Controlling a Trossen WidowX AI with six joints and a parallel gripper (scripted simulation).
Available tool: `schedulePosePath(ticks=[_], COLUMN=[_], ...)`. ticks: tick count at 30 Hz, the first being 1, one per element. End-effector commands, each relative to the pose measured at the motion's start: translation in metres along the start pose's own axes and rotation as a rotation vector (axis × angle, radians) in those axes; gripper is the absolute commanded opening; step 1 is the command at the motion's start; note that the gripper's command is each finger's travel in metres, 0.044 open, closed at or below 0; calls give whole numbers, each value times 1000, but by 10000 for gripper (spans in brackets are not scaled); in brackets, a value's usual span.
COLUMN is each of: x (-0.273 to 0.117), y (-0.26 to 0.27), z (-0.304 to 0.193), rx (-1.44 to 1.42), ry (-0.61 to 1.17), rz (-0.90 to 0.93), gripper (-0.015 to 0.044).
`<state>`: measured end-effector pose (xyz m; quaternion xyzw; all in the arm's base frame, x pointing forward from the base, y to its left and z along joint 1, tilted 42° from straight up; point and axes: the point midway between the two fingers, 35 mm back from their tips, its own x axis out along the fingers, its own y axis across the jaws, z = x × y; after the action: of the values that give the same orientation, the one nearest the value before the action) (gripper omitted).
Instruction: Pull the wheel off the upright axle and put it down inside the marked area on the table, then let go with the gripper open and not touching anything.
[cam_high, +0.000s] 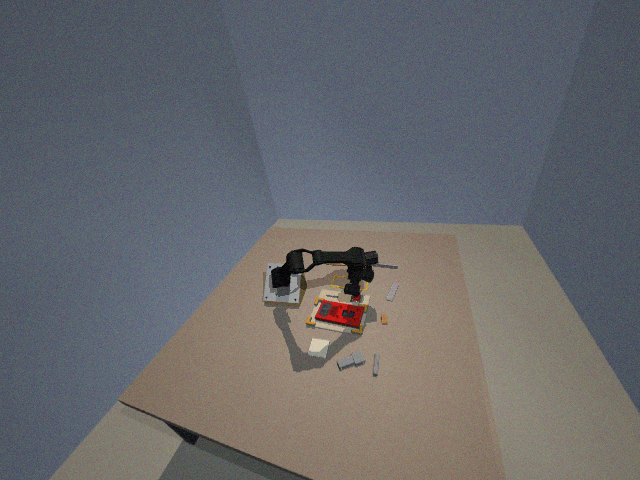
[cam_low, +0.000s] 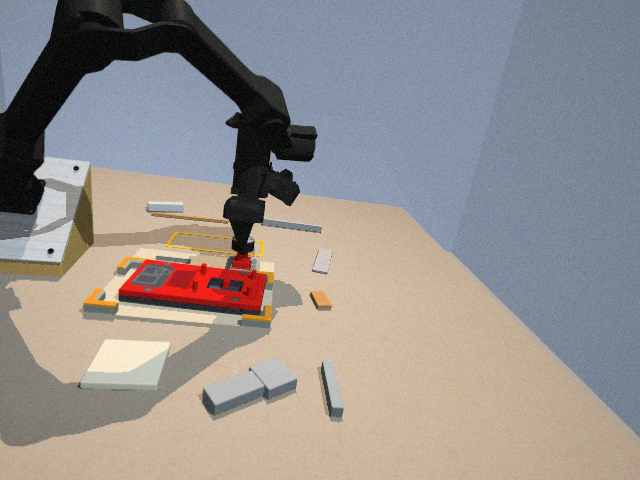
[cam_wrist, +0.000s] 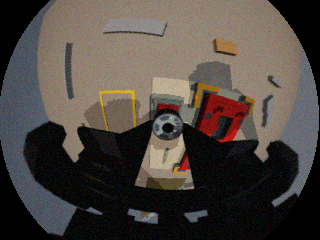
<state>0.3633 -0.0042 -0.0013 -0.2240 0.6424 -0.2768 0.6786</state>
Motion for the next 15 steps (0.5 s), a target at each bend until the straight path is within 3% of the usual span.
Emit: schedulePosePath(ticks=[1,15], x=[-5,-9], y=[1,1], z=[1,1], rx=[2,1], ry=[-8,-8], rz=[4,4], gripper=[0,0])
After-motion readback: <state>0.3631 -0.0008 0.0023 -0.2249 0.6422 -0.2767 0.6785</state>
